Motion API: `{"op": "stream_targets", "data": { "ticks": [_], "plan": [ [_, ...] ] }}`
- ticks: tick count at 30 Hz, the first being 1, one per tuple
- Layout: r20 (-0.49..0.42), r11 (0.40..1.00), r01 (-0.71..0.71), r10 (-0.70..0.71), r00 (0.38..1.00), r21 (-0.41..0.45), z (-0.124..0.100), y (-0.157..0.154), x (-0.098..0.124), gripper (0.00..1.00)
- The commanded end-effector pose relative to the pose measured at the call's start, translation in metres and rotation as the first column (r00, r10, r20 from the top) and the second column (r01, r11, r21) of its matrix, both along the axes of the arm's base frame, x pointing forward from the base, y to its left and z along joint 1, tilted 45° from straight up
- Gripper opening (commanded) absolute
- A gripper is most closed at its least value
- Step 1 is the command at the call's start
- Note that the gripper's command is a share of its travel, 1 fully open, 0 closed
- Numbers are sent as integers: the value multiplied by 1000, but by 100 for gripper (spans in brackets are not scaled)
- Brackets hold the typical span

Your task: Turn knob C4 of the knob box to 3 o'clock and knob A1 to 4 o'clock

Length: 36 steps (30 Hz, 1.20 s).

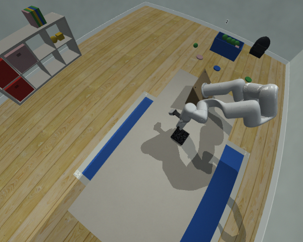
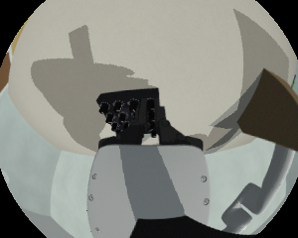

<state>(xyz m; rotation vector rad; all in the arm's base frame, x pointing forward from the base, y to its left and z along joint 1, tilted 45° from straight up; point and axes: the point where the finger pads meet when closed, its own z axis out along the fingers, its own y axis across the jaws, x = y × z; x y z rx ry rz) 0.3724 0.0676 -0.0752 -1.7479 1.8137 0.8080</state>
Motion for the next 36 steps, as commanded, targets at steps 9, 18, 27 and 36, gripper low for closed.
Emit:
{"op": "stream_targets", "data": {
  "ticks": [9, 18, 27, 36],
  "plan": [
    [3, 1000, 1, -1, 1000, -1, 1, -1, 1, 19],
    [3, 1000, 1, -1, 1000, -1, 1, -1, 1, 19],
    [3, 1000, 1, -1, 1000, -1, 1, -1, 1, 19],
    [3, 1000, 1, -1, 1000, -1, 13, -13, 2, 19]
  ]
}}
